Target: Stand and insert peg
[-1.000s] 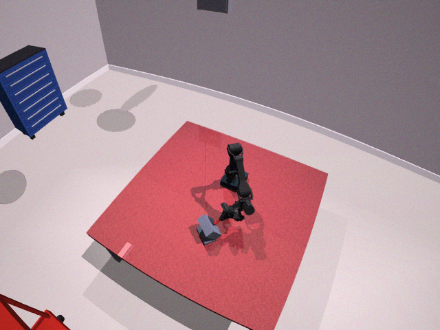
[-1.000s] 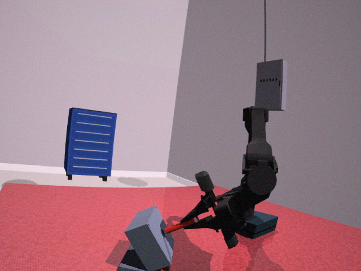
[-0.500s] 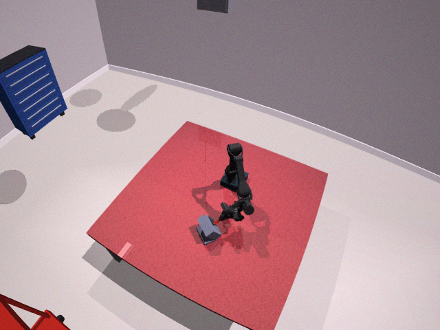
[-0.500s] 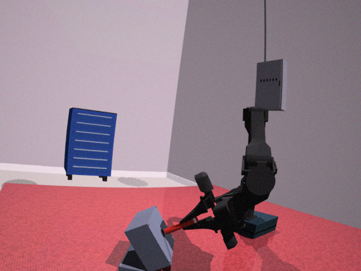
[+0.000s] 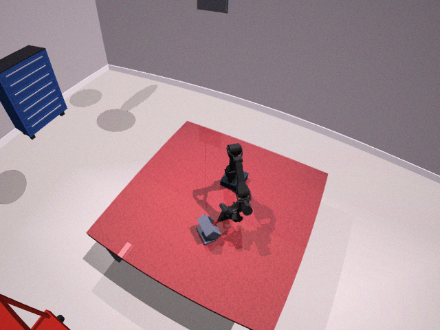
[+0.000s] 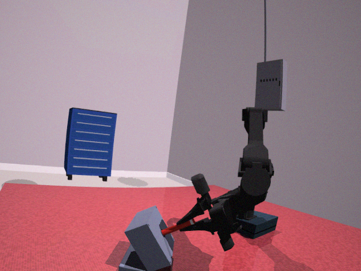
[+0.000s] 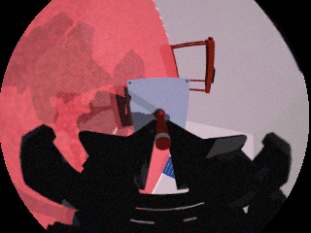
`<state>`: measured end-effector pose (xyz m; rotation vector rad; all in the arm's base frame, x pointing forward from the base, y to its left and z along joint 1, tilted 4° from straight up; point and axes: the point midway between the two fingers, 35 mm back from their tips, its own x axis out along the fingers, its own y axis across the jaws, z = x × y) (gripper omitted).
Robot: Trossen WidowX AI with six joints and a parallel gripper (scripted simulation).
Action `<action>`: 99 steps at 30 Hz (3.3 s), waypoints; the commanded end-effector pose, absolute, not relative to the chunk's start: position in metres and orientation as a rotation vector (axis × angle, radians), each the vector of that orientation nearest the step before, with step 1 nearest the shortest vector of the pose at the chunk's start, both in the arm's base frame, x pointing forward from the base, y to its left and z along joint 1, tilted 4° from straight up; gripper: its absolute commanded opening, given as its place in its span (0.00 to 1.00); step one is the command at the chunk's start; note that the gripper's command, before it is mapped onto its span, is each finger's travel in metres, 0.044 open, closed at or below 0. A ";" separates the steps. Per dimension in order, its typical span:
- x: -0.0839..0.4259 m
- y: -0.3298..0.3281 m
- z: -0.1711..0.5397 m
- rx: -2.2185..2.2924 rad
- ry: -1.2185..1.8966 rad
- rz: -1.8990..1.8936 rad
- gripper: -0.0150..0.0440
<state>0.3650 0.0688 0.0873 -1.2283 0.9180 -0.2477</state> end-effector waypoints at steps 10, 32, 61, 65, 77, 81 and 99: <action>0.369 0.063 0.082 -1.235 0.923 -0.243 0.25; 0.378 0.054 0.075 -1.236 0.923 -0.244 0.25; 0.379 0.054 0.076 -1.230 0.920 -0.249 0.83; 0.378 0.056 0.077 -1.229 0.922 -0.247 1.00; 0.368 0.069 0.082 -1.226 0.930 -0.239 1.00; 0.365 0.073 0.083 -1.225 0.932 -0.237 1.00; 0.350 0.091 0.092 -1.226 0.940 -0.230 1.00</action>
